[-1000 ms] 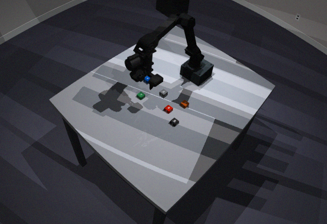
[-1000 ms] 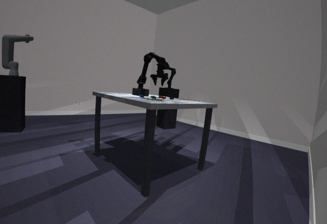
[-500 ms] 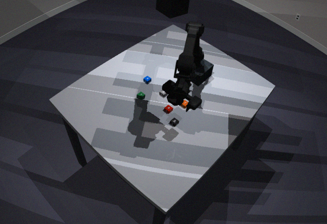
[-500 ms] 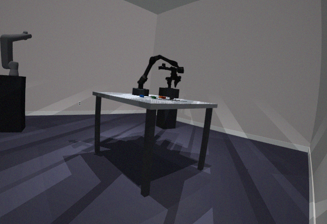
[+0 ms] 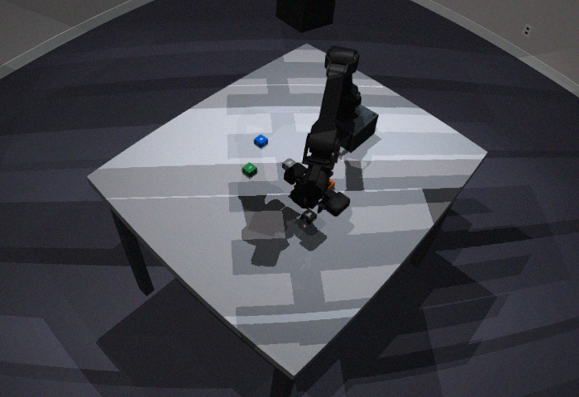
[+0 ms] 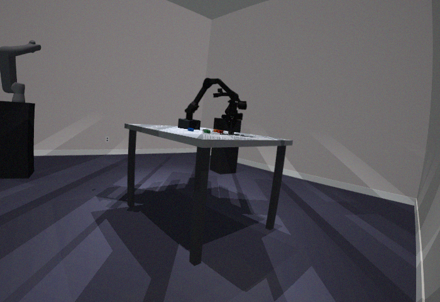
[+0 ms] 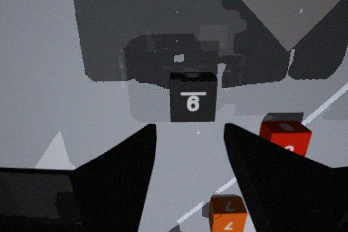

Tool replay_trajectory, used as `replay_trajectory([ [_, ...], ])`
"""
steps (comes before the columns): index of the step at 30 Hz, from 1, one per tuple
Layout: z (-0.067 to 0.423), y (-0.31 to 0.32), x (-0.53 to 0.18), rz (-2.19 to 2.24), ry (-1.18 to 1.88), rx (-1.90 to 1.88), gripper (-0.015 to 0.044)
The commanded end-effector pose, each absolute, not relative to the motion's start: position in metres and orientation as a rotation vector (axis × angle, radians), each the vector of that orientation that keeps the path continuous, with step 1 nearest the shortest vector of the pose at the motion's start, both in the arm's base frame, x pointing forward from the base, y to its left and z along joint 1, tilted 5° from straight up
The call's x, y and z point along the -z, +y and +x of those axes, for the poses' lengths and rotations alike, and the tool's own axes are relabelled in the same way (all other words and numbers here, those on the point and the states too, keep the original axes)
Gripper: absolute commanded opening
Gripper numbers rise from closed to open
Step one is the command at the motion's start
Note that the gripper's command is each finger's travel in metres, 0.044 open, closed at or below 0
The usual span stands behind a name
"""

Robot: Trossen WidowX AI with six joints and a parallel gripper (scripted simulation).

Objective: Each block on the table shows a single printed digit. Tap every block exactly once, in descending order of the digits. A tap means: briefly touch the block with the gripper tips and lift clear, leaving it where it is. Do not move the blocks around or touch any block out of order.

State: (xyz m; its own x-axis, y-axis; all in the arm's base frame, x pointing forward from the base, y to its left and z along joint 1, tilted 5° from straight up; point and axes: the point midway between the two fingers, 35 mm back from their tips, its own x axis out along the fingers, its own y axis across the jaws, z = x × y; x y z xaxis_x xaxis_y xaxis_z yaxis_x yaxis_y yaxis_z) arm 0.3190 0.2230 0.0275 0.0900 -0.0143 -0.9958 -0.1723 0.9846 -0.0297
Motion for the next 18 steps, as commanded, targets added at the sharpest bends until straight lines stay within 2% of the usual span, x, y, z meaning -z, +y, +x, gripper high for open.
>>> replay_trajectory([
  [1,0.32,0.223,-0.028,-0.154,1.467,-0.121,0.002],
  [18,0.322,0.223,-0.013,-0.154,1.467,-0.121,0.002],
])
